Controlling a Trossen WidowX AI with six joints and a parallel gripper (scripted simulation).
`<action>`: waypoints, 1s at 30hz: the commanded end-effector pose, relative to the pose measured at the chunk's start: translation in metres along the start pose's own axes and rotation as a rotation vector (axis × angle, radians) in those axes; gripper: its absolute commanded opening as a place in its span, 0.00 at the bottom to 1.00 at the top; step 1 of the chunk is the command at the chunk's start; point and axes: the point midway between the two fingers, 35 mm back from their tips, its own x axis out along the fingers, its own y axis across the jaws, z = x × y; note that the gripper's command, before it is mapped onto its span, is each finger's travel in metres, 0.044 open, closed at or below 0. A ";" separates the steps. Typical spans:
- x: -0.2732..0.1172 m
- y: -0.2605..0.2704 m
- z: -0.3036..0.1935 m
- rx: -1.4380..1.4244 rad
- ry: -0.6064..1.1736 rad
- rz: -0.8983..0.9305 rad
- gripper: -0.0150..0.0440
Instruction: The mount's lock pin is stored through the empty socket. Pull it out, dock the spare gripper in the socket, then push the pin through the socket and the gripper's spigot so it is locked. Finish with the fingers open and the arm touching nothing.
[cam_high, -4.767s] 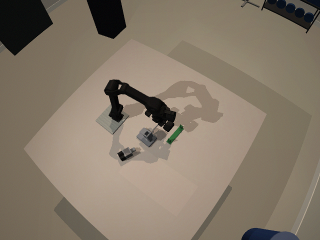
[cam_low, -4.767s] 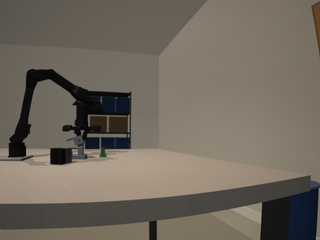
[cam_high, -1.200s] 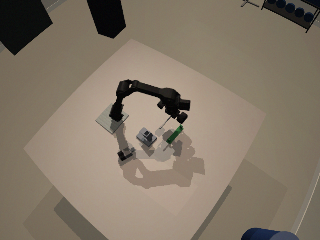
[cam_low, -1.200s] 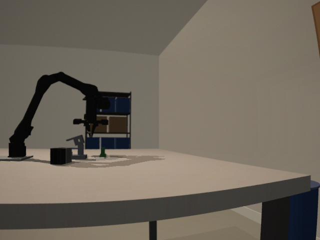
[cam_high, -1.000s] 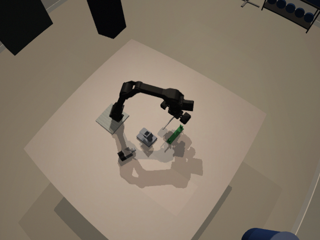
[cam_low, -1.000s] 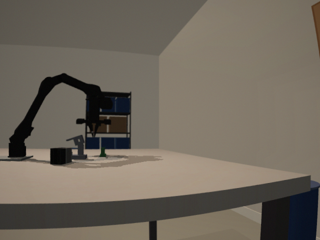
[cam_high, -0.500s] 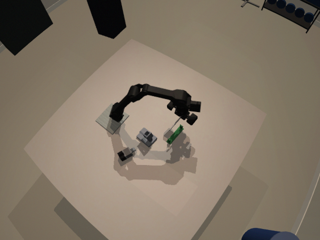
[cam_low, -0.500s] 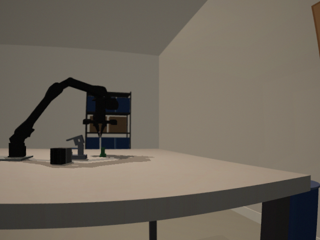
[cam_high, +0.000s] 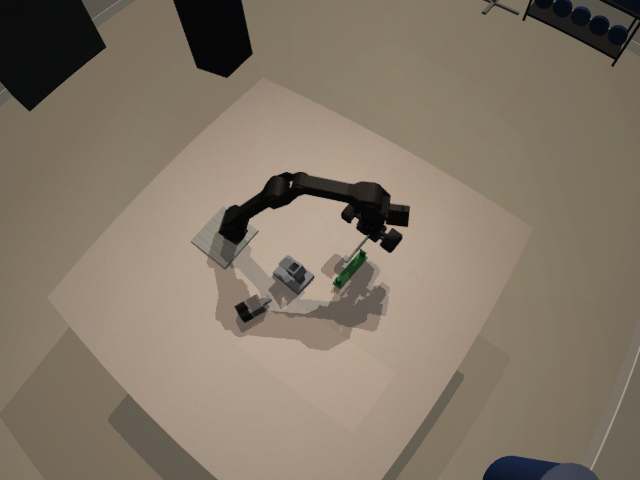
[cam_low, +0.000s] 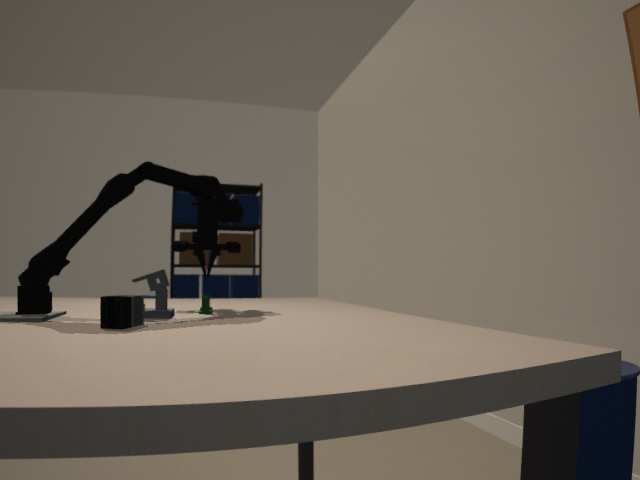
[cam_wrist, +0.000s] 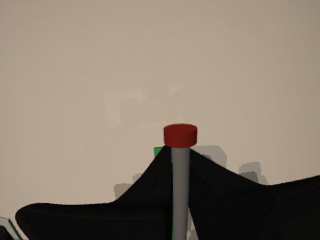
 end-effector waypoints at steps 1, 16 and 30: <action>0.007 -0.001 0.000 0.000 0.000 0.001 0.25; 0.031 -0.001 -0.003 -0.001 -0.002 -0.003 0.25; 0.053 -0.001 -0.006 -0.001 -0.004 -0.007 0.25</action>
